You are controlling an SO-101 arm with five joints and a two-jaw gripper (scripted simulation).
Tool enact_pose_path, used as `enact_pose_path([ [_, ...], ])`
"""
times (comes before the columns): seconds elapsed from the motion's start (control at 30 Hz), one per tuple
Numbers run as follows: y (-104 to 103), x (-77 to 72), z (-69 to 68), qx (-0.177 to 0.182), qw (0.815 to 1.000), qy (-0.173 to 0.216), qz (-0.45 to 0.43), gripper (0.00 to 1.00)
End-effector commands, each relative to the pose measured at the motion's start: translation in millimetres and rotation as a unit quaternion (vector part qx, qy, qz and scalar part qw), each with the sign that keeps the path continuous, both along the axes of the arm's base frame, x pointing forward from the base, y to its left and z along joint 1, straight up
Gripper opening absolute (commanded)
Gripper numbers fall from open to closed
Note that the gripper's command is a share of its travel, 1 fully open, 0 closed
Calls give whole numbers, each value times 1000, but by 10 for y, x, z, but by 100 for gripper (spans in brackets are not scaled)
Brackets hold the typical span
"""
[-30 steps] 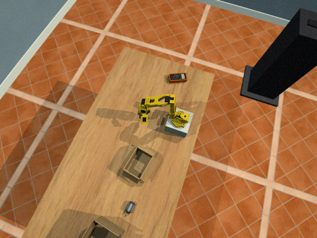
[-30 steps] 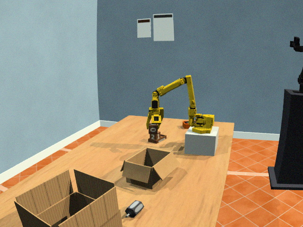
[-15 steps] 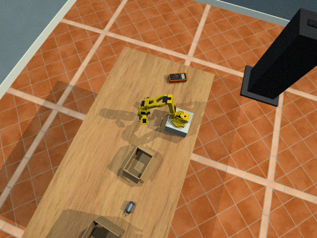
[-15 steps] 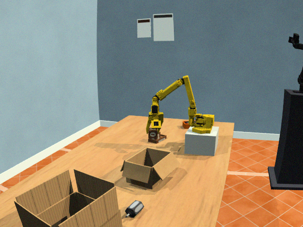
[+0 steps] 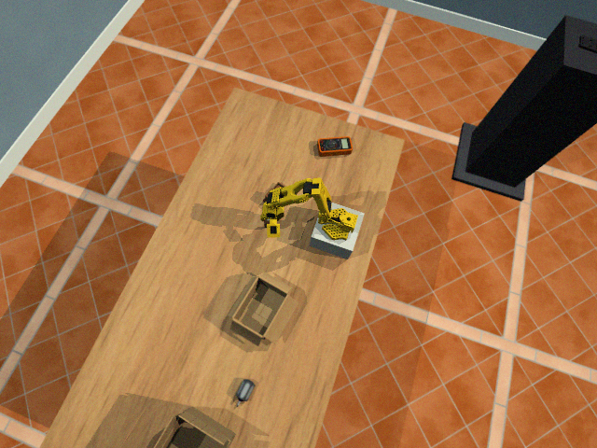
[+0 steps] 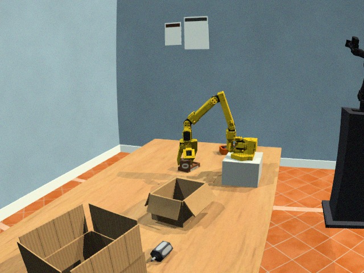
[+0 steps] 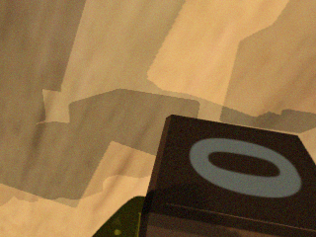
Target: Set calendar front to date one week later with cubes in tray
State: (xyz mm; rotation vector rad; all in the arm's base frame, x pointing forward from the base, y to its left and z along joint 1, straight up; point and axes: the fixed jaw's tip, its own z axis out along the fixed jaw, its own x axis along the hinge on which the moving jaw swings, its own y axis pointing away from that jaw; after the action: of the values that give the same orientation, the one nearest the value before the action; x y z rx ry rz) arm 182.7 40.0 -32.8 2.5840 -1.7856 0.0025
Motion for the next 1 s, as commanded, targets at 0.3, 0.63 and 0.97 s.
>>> enact_pose_path([
  [0.3, 13, -54, -50, -1, 1000, 10, 2, 0],
  [0.63, 13, -55, -76, -1, 1000, 10, 2, 0],
  [0.97, 12, -56, -110, -1, 1000, 10, 2, 0],
])
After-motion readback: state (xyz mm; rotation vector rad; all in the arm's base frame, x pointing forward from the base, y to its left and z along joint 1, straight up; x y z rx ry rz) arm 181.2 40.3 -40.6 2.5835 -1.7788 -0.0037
